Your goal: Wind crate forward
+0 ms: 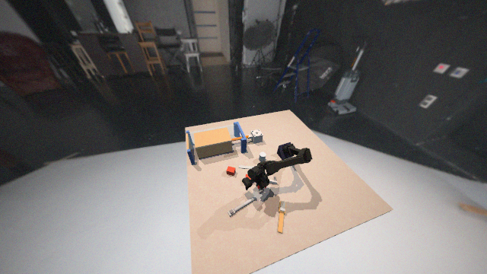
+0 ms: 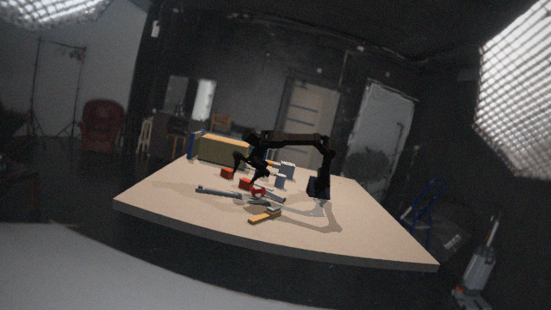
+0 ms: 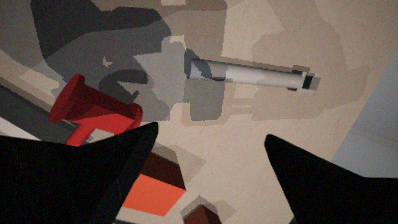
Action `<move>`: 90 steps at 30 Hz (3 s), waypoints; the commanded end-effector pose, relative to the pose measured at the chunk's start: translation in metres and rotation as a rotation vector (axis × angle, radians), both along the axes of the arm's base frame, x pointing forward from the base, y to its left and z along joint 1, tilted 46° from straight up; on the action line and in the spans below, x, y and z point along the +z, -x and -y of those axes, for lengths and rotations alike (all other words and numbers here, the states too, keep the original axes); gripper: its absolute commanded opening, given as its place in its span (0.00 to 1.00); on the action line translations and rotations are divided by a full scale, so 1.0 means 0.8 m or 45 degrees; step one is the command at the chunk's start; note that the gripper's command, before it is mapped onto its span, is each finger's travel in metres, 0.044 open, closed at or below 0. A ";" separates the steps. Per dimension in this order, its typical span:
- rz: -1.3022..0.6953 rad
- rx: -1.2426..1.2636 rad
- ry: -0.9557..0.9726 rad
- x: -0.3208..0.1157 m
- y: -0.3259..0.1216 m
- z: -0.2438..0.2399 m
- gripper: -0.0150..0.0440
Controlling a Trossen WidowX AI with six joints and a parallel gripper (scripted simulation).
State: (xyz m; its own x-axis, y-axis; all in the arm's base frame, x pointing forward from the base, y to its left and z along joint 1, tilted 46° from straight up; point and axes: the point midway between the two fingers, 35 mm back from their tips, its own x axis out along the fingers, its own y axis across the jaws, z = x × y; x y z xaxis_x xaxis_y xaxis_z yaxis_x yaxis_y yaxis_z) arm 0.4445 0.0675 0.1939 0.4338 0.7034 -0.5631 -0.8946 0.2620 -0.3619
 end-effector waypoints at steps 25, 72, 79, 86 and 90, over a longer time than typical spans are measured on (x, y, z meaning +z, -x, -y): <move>0.473 0.986 0.391 -0.038 0.191 -0.004 1.00; 0.487 0.985 0.388 -0.076 0.177 -0.058 0.76; 0.487 0.985 0.388 -0.076 0.177 -0.058 0.68; 0.487 0.985 0.388 -0.076 0.177 -0.058 0.60; 0.487 0.985 0.388 -0.076 0.177 -0.058 0.56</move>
